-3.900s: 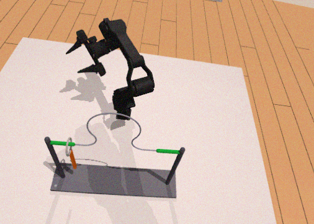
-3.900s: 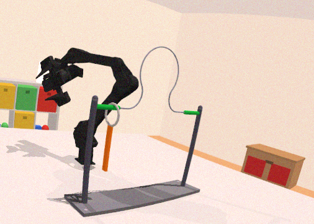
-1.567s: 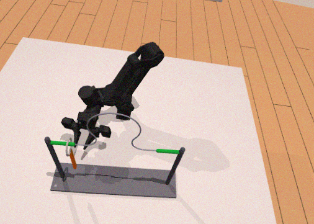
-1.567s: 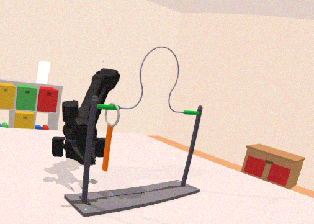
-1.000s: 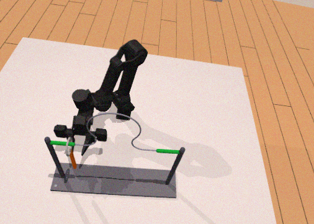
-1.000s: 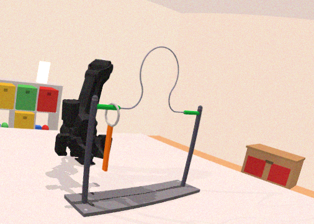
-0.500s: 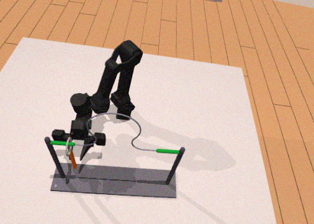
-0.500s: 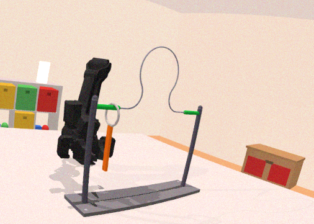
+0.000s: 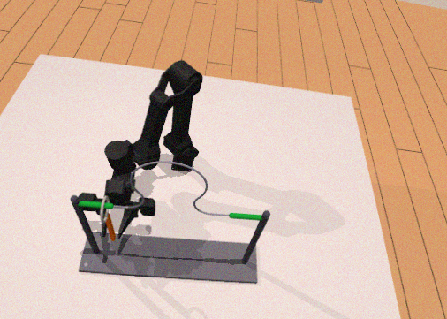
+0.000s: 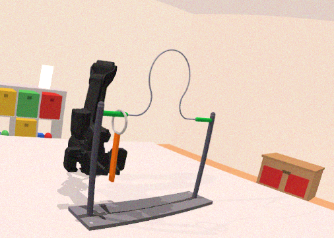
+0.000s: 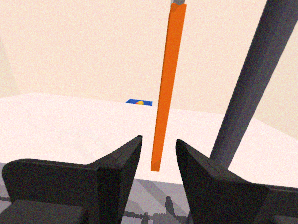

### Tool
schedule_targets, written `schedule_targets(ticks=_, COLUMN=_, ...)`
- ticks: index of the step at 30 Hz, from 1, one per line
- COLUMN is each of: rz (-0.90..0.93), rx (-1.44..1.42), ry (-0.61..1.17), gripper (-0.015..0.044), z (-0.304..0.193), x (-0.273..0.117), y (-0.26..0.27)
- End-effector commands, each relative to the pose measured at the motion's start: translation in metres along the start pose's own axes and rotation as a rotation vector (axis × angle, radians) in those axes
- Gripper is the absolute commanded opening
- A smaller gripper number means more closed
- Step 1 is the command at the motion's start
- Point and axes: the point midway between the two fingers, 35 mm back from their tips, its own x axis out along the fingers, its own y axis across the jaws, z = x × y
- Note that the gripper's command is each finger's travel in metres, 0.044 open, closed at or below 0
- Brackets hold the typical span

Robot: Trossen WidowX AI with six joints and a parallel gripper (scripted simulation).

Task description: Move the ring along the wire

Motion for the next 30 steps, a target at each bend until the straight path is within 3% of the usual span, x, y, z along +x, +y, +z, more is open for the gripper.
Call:
schedule_targets(ticks=1, rz=-0.003, rx=0.005, ry=-0.001, gripper=0.016, z=0.0, x=0.006, y=0.0)
schedule_targets(ticks=30, rz=-0.003, rx=0.006, ry=-0.005, gripper=0.016, z=-0.001, x=0.033, y=0.002)
